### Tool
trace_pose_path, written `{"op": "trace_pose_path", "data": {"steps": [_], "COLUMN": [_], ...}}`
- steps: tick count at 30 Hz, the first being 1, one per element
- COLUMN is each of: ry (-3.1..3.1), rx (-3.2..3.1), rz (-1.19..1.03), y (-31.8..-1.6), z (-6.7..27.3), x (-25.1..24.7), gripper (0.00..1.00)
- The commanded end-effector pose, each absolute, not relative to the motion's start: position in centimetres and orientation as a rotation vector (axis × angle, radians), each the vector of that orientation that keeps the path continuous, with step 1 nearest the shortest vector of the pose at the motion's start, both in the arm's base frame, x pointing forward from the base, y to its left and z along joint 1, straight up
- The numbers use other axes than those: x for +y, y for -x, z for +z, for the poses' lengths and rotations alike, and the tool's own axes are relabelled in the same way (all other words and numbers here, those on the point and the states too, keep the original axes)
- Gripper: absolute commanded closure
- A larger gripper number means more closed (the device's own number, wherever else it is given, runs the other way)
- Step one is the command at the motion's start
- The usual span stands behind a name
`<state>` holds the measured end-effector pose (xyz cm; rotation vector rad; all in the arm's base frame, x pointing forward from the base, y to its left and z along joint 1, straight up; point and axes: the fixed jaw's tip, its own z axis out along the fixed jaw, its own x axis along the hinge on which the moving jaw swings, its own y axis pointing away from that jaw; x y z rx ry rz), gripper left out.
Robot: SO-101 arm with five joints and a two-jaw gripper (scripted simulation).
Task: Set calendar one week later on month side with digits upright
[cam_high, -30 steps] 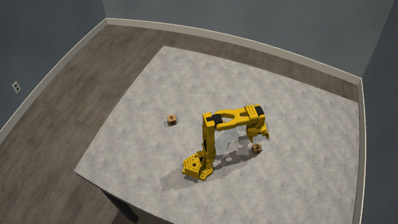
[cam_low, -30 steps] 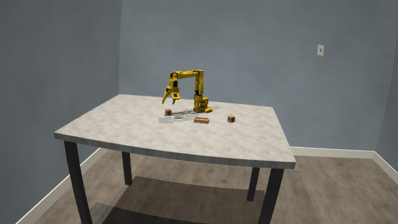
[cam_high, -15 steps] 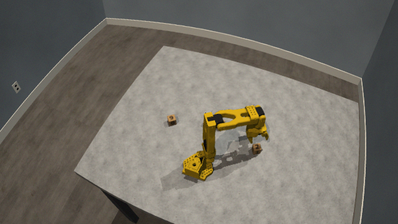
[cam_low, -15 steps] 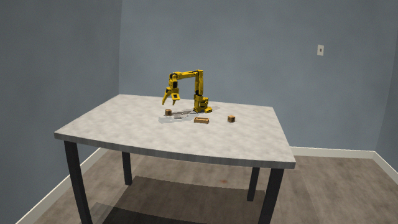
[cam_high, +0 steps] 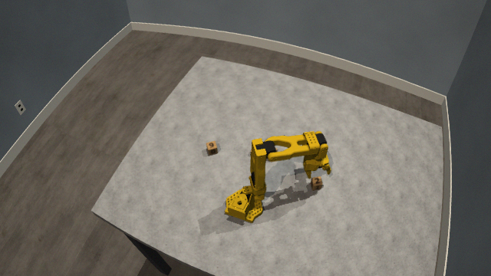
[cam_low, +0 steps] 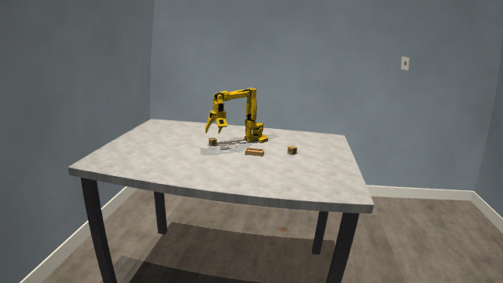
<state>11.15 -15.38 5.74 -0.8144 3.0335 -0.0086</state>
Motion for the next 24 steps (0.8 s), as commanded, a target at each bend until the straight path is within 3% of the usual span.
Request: {"op": "trace_pose_path", "data": {"steps": [1, 24], "ry": [0.814, 0.814], "rx": [3.026, 3.026], "rz": [-0.034, -0.034], "y": [-11.09, -11.15], "z": [5.93, 5.07], "x": [-15.63, -15.72], "gripper": [0.65, 0.65]}}
